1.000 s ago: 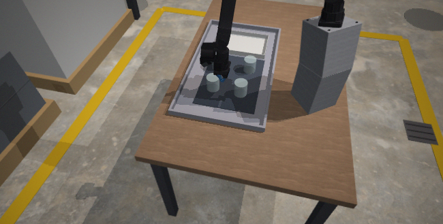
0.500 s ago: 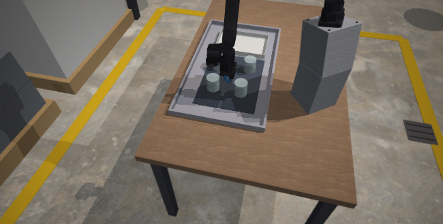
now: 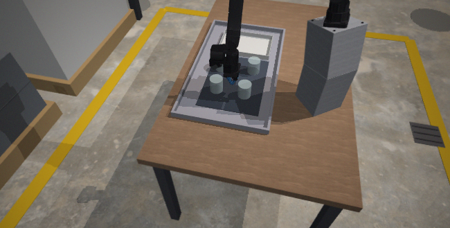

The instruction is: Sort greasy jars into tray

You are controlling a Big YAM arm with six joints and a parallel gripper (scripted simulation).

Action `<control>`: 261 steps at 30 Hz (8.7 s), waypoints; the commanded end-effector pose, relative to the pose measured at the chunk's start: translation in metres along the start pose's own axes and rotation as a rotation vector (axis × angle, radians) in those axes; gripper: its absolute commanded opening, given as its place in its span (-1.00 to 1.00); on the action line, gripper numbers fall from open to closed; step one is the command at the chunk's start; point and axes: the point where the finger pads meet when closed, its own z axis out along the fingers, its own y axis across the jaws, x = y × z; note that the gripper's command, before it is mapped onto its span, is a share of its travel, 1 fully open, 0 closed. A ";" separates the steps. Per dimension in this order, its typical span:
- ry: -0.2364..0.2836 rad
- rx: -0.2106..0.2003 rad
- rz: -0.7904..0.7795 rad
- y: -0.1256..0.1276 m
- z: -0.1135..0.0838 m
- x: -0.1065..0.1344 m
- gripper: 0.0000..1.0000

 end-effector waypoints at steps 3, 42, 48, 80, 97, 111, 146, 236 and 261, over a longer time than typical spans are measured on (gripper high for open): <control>-0.013 0.000 0.000 -0.001 0.002 -0.003 -1.00; -0.013 0.000 0.000 -0.001 0.002 -0.003 -1.00; -0.013 0.000 0.000 -0.001 0.002 -0.003 -1.00; -0.013 0.000 0.000 -0.104 -0.074 0.012 -1.00; -0.013 0.000 0.000 -0.184 -0.074 0.024 -1.00; -0.013 0.000 0.000 -0.184 -0.074 0.024 -1.00; -0.013 0.000 0.000 -0.182 -0.041 0.015 -1.00; -0.013 0.000 0.000 -0.181 0.002 0.028 -1.00; -0.013 0.000 0.000 -0.181 0.002 0.031 -1.00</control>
